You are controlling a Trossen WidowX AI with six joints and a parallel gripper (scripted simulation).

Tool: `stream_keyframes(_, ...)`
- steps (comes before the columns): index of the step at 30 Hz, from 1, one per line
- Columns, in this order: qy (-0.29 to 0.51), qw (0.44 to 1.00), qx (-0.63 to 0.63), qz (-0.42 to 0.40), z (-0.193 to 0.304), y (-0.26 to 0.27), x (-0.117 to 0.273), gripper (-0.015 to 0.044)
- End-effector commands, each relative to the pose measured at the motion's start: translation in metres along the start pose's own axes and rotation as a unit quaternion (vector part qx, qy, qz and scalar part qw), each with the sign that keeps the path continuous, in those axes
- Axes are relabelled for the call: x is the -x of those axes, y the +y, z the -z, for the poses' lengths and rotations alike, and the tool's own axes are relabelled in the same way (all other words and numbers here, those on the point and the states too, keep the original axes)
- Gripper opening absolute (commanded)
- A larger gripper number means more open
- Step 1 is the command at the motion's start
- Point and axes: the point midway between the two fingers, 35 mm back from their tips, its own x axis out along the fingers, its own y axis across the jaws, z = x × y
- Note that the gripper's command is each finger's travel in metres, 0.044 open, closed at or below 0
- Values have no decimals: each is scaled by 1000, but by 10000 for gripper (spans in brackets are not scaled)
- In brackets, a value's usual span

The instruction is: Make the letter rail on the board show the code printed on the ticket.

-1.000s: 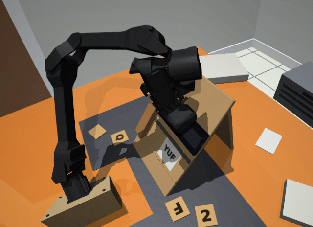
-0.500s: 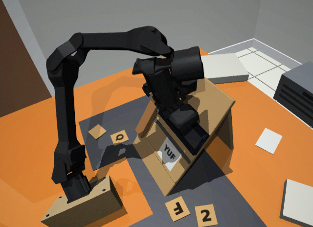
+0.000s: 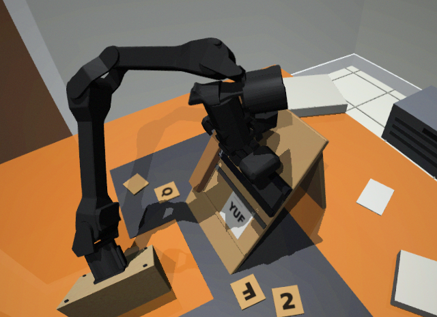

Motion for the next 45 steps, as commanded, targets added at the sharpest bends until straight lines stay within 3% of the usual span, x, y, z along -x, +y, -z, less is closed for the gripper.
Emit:
stream_keyframes(1, -2, 1000, -2, -1, -1, 0, 0, 0)
stream_keyframes(45, -2, 1000, -2, -1, 1, 15, 1, 0)
